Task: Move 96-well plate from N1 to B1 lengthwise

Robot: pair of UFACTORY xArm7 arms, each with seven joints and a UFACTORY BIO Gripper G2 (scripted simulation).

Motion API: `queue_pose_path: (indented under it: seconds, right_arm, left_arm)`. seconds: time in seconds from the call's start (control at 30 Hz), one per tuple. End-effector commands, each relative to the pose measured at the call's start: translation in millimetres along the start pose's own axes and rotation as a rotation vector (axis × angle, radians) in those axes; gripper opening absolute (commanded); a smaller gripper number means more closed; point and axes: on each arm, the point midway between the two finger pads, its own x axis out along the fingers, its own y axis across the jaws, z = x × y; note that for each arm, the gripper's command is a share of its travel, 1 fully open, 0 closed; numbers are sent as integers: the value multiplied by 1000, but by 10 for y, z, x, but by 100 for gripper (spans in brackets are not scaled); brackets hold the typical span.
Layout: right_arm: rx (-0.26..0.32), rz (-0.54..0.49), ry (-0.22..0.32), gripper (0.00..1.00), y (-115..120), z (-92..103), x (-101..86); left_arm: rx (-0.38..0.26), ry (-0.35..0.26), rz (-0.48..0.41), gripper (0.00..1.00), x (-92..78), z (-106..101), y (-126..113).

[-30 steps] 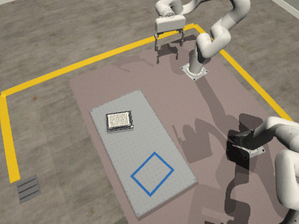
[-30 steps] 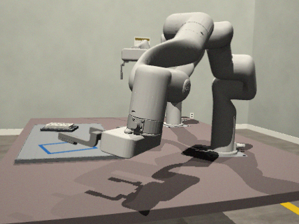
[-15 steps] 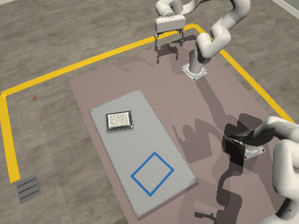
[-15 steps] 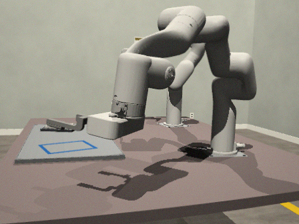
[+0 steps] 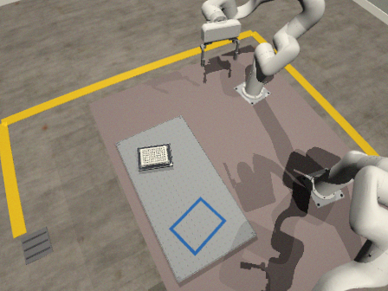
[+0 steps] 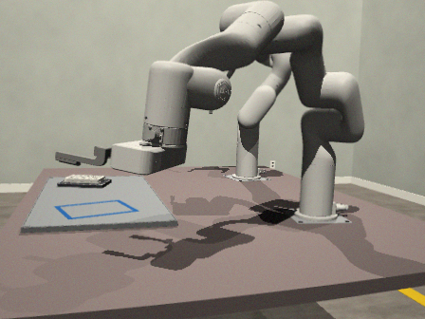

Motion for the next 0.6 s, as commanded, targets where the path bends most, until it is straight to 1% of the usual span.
queue_pose_path:
  seconds: [0.0,0.17,0.27,0.3,0.47,0.5,0.53,0.57]
  right_arm:
    - [0,3,-1,100,5,3,-10]
    - [0,3,-1,100,5,3,-10]
    - [0,3,-1,100,5,3,-10]
    - [0,3,-1,100,5,3,-10]
    - [0,3,-1,100,5,3,-10]
    - [0,3,-1,100,5,3,-10]
    - [0,3,-1,100,5,3,-10]
    - [0,3,-1,100,5,3,-10]
  left_arm:
    - [0,6,29,37,132,75,-82]
    - [0,6,29,37,315,146,-237]
    - [0,6,29,37,324,150,-244]
    - [-4,14,57,37,358,163,-278]
    - [-4,13,57,37,529,232,-447]
    - [-4,13,57,37,531,233,-449]
    - [-7,21,85,37,562,246,-486]
    - [-7,21,85,37,593,260,-523]
